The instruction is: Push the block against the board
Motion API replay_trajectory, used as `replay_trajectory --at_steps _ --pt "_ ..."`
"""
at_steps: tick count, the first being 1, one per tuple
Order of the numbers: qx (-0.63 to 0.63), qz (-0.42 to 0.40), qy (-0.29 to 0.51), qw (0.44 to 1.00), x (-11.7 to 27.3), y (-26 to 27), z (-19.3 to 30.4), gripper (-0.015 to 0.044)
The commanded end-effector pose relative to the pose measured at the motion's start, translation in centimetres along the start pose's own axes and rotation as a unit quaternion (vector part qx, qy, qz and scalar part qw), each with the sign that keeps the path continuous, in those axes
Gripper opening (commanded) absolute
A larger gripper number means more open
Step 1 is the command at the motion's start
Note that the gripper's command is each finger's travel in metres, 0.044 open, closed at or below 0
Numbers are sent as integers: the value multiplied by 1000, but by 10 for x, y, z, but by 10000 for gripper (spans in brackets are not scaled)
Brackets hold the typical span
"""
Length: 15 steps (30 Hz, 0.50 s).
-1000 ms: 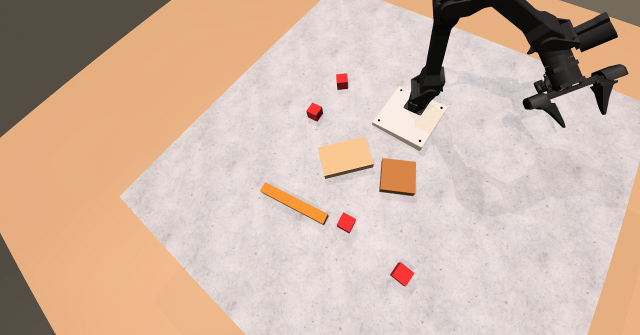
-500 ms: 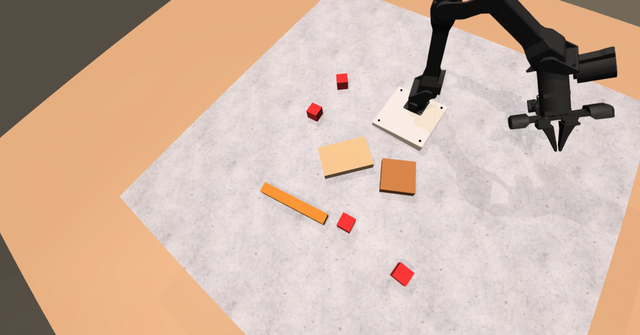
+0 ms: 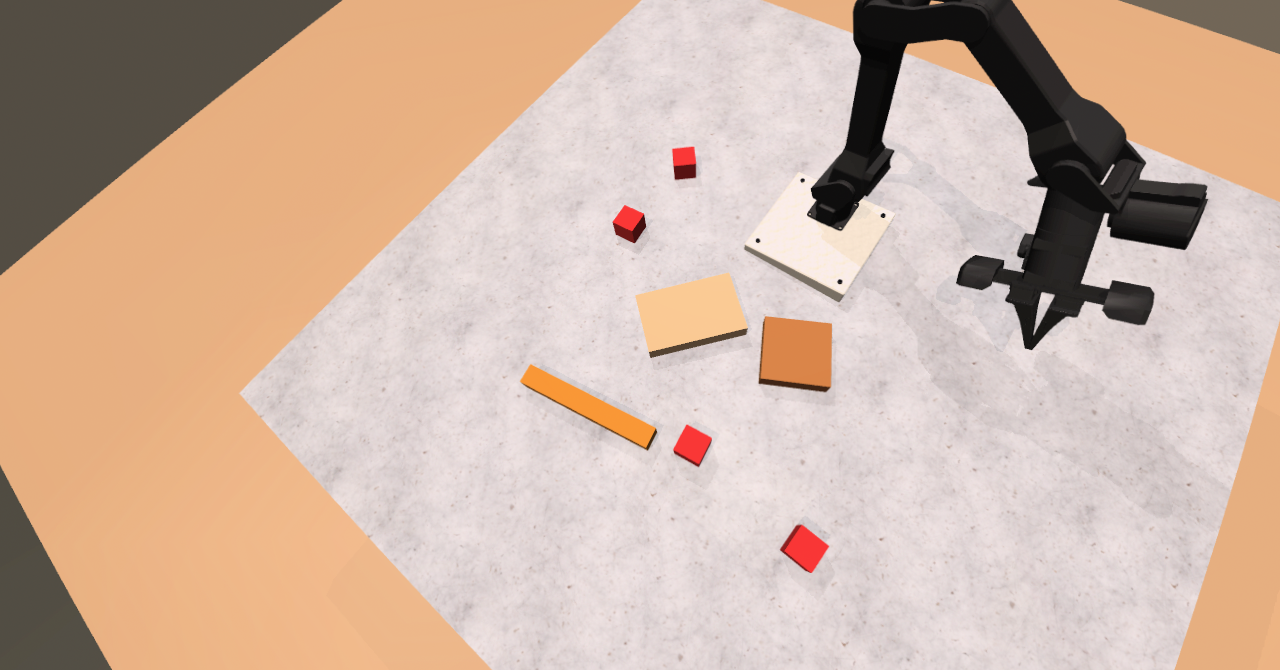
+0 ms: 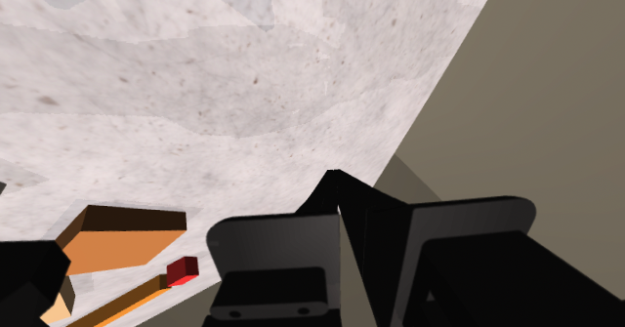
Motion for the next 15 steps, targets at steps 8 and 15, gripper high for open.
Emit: replay_trajectory --at_steps 8,15 --pt "-110 -94 -54 988 -25 44 36 0" --pt "-190 -153 -89 966 -35 76 55 0"
Point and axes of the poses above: the point midway between the two fingers, 35 mm back from their tips, its own x axis back along the fingers, its own y axis across the jaws, z = x × y, the point moved 8 cm from there along x, back along the fingers, and after that the axes turned 12 degrees about x, right-handed, at the moved point
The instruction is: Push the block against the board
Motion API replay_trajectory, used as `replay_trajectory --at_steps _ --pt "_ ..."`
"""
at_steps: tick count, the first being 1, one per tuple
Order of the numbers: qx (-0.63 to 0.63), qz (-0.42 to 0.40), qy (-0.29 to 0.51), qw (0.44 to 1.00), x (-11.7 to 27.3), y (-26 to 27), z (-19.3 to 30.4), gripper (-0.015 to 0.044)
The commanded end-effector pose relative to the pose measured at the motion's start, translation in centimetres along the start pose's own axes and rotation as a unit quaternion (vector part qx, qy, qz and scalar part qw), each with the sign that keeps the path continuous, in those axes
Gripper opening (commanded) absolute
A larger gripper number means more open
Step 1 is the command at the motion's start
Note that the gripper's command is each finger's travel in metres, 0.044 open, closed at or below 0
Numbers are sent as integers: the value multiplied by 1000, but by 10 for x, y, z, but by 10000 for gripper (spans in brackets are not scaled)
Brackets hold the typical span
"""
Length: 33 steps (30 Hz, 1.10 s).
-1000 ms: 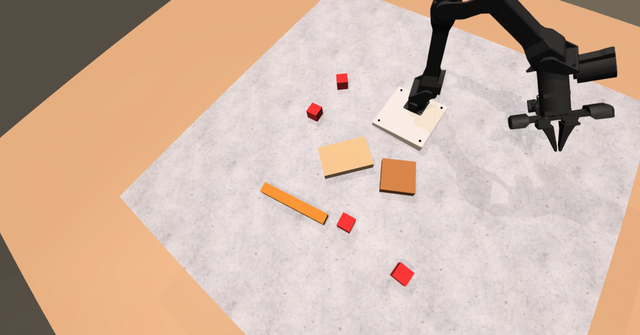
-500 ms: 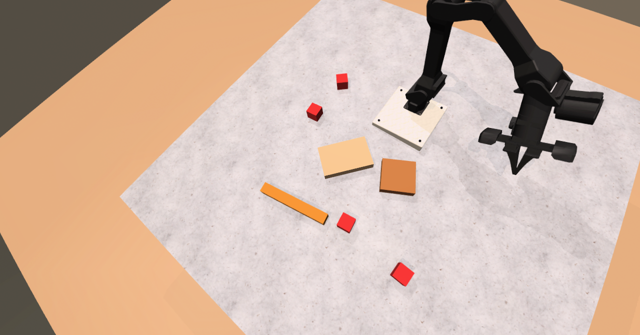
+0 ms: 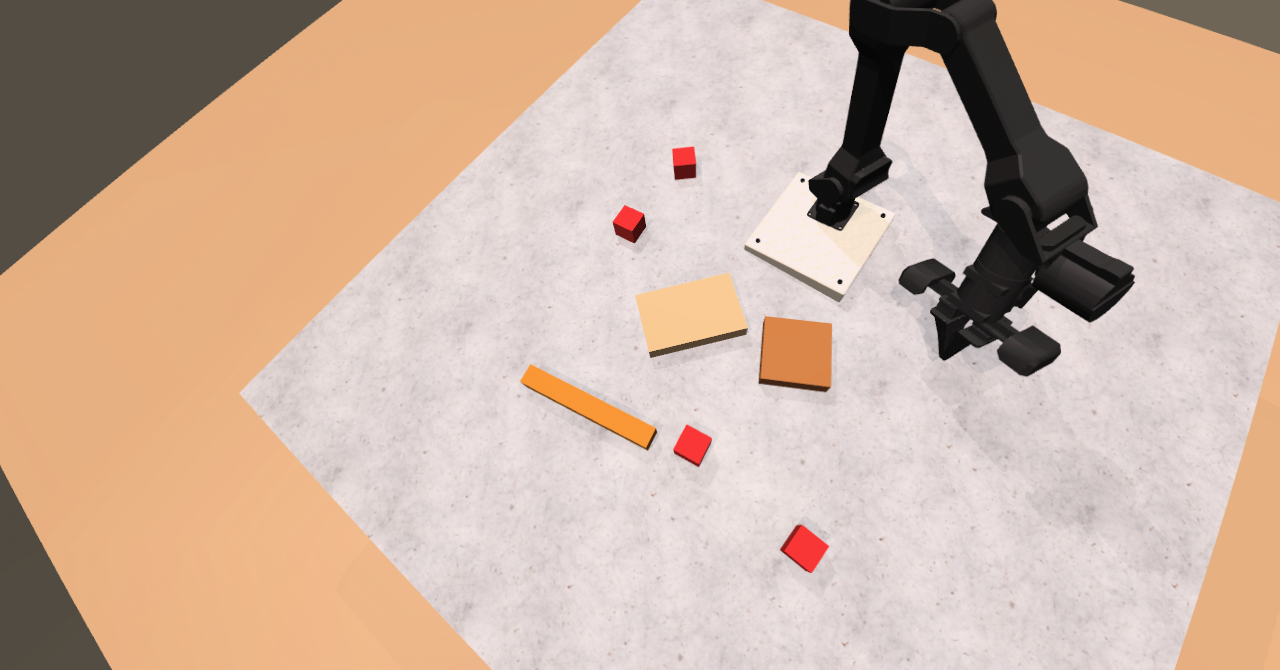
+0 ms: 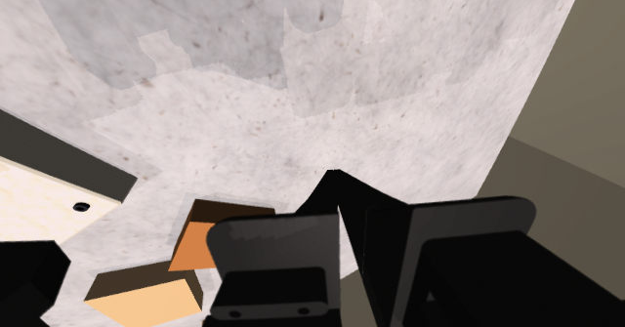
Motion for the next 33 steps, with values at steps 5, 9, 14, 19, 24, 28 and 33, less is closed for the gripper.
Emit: replay_trajectory --at_steps 5,9,14,19,24,28,33 --pt "-96 -61 -43 993 -11 26 30 0" --pt "-148 -92 -66 983 -15 40 43 0" --pt "-215 -128 -94 964 -19 60 57 0" --pt "-283 -161 -122 937 -21 80 70 0" --pt "-304 -170 -131 928 -21 86 73 0" --pt "-304 -170 -131 928 -47 92 64 0" --pt "-304 -171 -131 928 -71 99 54 0"
Point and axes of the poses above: the point midway between the two fingers, 35 mm back from their tips, its own x axis back along the fingers, its own y axis across the jaws, z = x × y, the point moved 8 cm from there along x, back along the fingers, and after that the axes turned 12 degrees about x, right-handed, at the moved point
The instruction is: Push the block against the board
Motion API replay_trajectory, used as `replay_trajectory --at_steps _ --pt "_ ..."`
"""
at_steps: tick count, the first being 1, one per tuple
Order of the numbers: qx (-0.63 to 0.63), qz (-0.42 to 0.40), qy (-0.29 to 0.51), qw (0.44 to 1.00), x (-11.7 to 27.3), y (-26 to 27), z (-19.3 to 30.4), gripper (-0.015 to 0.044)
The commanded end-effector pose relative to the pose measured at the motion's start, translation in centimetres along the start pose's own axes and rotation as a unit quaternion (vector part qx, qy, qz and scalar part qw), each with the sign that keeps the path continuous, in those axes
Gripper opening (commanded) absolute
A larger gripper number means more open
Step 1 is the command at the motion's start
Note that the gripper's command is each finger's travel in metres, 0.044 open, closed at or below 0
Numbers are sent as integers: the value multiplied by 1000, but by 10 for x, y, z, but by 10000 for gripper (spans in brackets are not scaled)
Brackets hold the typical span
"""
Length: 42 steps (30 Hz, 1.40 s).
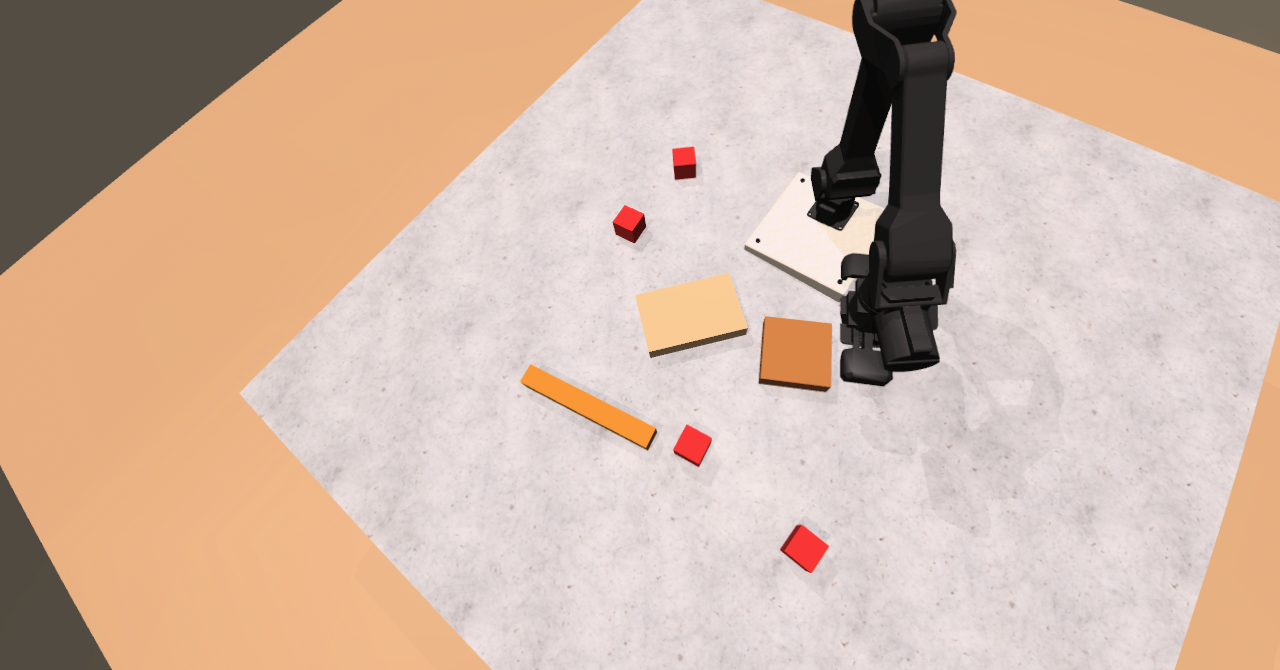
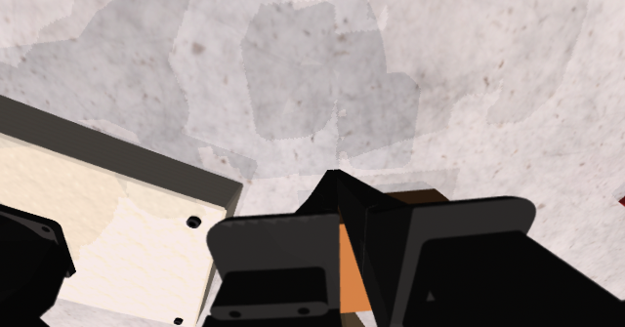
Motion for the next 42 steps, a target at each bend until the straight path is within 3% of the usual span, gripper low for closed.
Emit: replay_trajectory --at_steps 1,42 --pt "1 -3 -2 1000 -11 2 0 0" --pt "1 -3 0 1000 -11 7 57 0"
Point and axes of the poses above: the point midway between the two fingers, 35 mm back from their tips, its own x axis back along the fingers, its own y axis across the jaws, z = x × y, the point moved 8 cm from there along x, back along the fingers, and after that the axes turned 12 degrees about x, right-handed, at the moved point
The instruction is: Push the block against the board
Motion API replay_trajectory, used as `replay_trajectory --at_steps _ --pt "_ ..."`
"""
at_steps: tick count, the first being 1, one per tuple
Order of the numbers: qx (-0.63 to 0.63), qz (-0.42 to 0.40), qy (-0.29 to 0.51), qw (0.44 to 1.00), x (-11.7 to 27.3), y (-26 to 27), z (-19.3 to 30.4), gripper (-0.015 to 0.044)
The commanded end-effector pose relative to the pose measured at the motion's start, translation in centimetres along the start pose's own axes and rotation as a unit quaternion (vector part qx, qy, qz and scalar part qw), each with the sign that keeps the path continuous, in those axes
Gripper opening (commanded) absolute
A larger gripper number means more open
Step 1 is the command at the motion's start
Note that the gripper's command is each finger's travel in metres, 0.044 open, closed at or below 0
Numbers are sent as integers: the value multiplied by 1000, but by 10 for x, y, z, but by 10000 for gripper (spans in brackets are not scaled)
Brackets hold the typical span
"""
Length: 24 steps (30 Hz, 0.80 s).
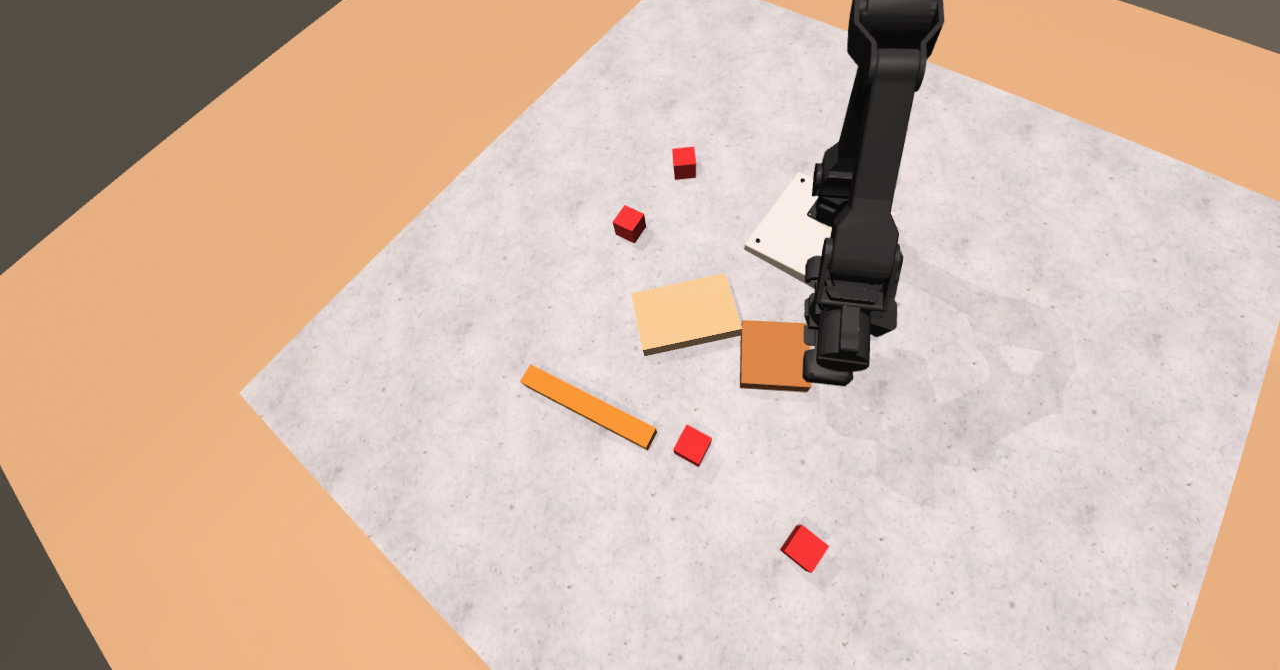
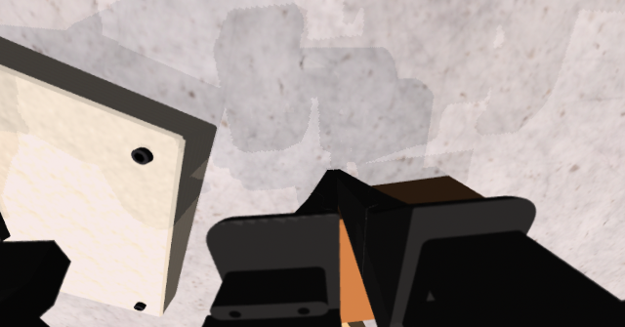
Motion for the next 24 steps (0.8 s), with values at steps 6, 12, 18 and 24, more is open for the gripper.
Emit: replay_trajectory --at_steps 6,12,18,24 --pt "-5 -2 9 1000 0 1 17 0" --pt "-5 -2 10 1000 0 2 26 0" --pt "-5 -2 10 1000 1 3 34 0" --pt "-5 -2 10 1000 1 3 43 0"
Point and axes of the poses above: the point midway between the two fingers, 35 mm back from their tips, its own x axis back along the fingers, its own y axis across the jaws, z = x × y, the point moved 8 cm from there along x, back along the fingers, and after that the axes turned 12 degrees about x, right-handed, at the moved point
